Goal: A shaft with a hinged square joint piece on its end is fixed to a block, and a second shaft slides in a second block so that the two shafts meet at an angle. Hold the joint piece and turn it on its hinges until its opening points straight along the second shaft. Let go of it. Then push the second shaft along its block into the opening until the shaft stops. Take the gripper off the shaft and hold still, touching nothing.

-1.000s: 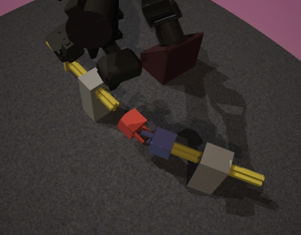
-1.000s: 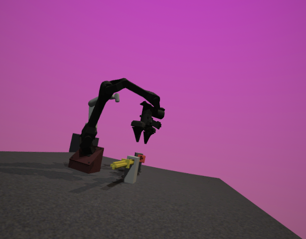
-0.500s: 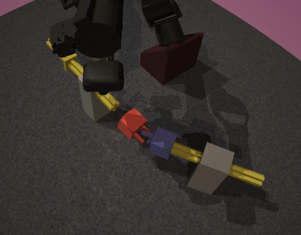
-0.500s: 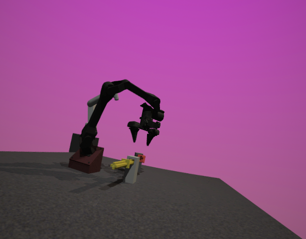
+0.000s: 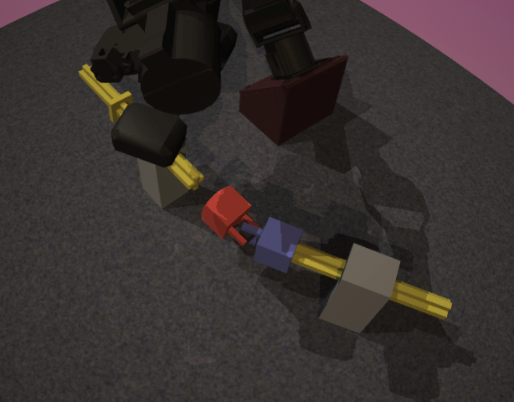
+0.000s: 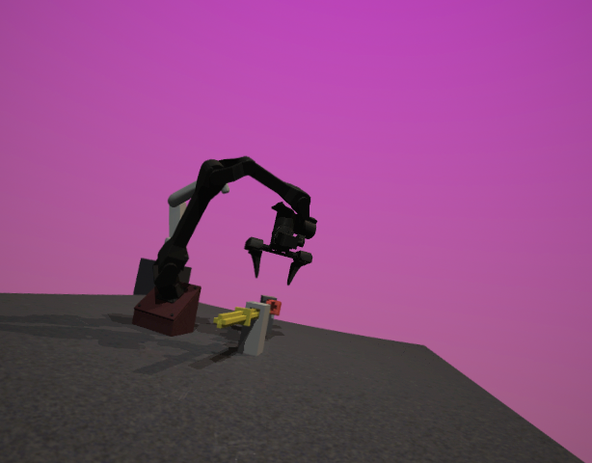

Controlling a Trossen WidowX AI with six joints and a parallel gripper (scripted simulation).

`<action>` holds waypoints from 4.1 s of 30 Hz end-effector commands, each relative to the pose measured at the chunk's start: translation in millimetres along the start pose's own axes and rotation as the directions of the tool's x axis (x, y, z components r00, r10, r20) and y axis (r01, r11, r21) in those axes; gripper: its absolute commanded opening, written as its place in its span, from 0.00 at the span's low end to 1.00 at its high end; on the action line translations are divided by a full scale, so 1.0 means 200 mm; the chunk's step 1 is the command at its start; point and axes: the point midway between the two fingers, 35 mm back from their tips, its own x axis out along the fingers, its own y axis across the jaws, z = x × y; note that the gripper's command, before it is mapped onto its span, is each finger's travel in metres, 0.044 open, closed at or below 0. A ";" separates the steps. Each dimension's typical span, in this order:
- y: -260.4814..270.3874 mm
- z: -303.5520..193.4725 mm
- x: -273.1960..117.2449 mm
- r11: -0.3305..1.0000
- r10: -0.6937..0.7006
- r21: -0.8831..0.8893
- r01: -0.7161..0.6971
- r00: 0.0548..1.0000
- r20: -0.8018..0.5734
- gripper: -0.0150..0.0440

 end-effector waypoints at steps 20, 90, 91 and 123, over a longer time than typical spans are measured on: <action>0.01 -0.01 0.06 0.907 -0.020 0.422 -0.006 0.998 0.058 1.00; 0.17 -0.36 0.52 0.905 -0.019 0.425 -0.008 0.998 0.058 0.56; 0.17 -0.36 0.52 0.905 -0.019 0.425 -0.008 0.998 0.058 0.56; 0.17 -0.36 0.52 0.905 -0.019 0.425 -0.008 0.998 0.058 0.56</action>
